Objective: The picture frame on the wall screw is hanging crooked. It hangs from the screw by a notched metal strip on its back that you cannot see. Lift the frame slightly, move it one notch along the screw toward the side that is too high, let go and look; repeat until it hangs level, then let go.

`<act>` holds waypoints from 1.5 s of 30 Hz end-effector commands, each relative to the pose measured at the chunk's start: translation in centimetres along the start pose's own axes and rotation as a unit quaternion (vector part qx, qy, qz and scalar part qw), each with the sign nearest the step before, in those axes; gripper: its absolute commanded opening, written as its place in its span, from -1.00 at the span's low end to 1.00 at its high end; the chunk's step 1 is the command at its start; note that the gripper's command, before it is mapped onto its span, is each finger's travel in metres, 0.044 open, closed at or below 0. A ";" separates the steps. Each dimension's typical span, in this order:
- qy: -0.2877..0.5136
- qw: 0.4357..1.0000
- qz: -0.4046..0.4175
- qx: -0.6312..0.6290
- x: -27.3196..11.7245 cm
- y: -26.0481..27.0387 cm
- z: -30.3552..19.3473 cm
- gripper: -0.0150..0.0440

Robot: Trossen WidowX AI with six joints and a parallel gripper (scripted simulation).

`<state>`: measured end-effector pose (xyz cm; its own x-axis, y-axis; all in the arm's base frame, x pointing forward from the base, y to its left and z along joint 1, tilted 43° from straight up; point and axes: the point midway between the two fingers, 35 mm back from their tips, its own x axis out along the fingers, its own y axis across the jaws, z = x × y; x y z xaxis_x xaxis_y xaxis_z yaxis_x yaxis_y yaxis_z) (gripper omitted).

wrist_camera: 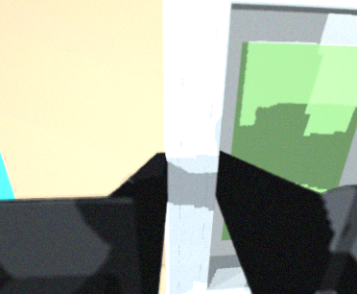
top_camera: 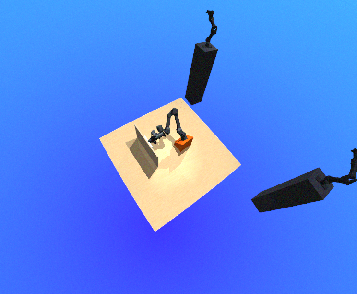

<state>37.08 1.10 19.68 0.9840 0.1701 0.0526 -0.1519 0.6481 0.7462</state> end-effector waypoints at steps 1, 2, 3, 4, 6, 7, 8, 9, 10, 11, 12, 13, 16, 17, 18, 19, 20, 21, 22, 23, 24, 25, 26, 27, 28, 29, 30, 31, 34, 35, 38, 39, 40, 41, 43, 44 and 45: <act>-0.002 1.000 -0.001 -0.014 0.0 0.0 0.0 -0.49; -0.002 1.000 -0.001 -0.018 0.0 0.0 0.0 -0.49; -0.002 1.000 -0.001 -0.018 0.0 0.0 0.0 -0.49; -0.002 1.000 -0.001 -0.018 0.0 0.0 0.0 -0.49; 0.000 1.000 0.000 -0.011 0.0 0.0 0.0 -0.31; 0.000 1.000 0.000 -0.011 0.0 0.0 0.0 -0.22; 0.000 1.000 0.000 -0.011 0.0 0.0 0.0 -0.14; 0.000 1.000 0.000 -0.011 0.0 0.0 0.0 -0.05; 0.000 1.000 0.000 -0.011 0.0 0.0 0.0 0.04; 0.000 1.000 0.000 -0.011 0.0 0.0 0.0 0.13; 0.000 1.000 0.000 -0.011 0.0 0.0 0.0 0.22; 0.000 1.000 0.000 -0.011 0.0 0.0 0.0 0.31; 0.000 1.000 0.000 -0.011 0.0 0.0 0.0 0.39; 0.000 1.000 0.000 -0.011 0.0 0.0 0.0 0.39; 0.000 1.000 0.000 -0.010 -0.1 0.0 0.0 0.39; 0.000 1.000 0.000 -0.007 -0.6 0.1 0.2 0.39; 0.000 1.000 0.001 -0.002 -1.3 0.1 0.4 0.39; 0.000 1.000 0.001 0.005 -2.2 0.2 0.6 0.39; 0.000 1.000 0.001 0.011 -3.1 0.2 0.8 0.39; 0.000 1.000 0.002 0.018 -4.0 0.2 0.8 0.39; 0.001 1.000 0.002 0.024 -4.9 0.2 0.9 0.39; 0.001 1.000 0.002 0.031 -5.7 0.1 0.9 0.39; 0.001 0.999 0.002 0.037 -6.6 0.1 0.8 0.39; 0.001 0.999 0.003 0.043 -7.4 0.0 0.7 0.39; 0.001 0.999 0.003 0.050 -8.2 -0.1 0.6 0.39; 0.002 0.998 0.003 0.056 -9.0 -0.2 0.4 0.39; 0.002 0.998 0.003 0.062 -9.6 -0.3 0.2 0.39; 0.002 0.998 0.003 0.065 -9.9 -0.4 0.1 0.39; 0.002 0.998 0.004 0.066 -10.0 -0.5 0.0 0.39; -0.002 0.998 0.005 0.057 -9.5 -0.1 0.6 0.39; 0.002 0.998 0.006 0.058 -10.6 0.1 1.5 0.39; 0.004 0.998 0.006 0.058 -11.2 0.2 1.9 0.39; 0.006 0.998 0.006 0.059 -11.8 0.3 2.2 0.39; 0.008 0.998 0.006 0.060 -12.4 0.5 2.5 0.39; 0.012 0.998 0.006 0.061 -13.6 0.8 2.8 0.39; 0.014 0.998 0.005 0.062 -14.2 1.1 2.9 0.39; 0.017 0.998 0.005 0.063 -14.8 1.3 3.0 0.39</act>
<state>24.35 -2.71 20.91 0.9808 0.1902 0.0421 -0.1422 0.5512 0.8221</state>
